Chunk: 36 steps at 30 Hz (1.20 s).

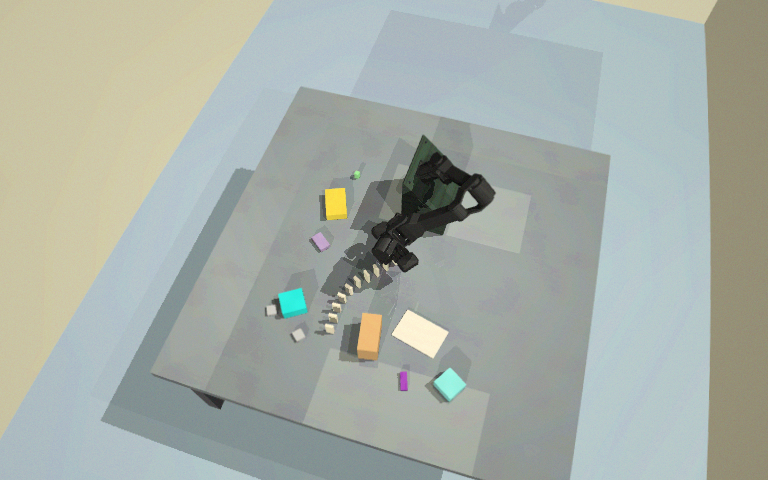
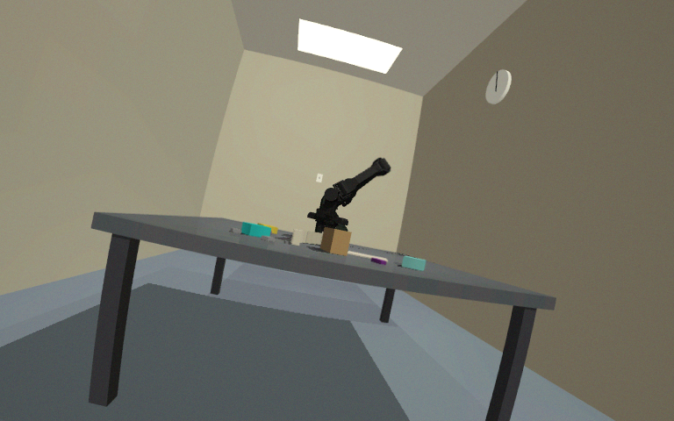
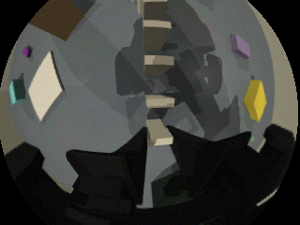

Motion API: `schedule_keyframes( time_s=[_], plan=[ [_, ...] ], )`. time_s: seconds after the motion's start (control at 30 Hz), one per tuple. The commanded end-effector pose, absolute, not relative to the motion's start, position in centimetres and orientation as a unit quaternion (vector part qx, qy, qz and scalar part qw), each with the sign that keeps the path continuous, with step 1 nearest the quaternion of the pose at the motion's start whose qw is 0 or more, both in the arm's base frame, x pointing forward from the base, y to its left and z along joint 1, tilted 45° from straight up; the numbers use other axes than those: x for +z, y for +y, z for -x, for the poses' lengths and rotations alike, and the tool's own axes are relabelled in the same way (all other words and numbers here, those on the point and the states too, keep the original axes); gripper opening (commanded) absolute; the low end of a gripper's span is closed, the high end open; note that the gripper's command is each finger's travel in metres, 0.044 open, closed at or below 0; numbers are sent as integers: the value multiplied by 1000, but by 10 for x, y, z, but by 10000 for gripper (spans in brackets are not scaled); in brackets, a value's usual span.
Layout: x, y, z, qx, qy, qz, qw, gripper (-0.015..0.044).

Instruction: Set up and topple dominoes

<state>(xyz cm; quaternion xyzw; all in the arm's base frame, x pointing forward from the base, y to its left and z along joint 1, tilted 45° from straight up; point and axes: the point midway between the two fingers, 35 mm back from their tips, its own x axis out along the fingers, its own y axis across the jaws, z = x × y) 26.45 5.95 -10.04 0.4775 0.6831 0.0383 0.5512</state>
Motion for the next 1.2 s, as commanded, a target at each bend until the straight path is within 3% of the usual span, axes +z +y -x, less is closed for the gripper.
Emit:
schedule_keyframes(
  time_s=[0.0, 0.27, 0.7, 1.17],
  plan=[
    [-103, 62, -262, 38, 683, -481, 548, 107],
    [-103, 62, -262, 38, 683, -481, 548, 107],
    [-103, 62, -262, 38, 683, -481, 548, 440],
    [-10, -31, -255, 35, 683, -477, 551, 440]
  ],
)
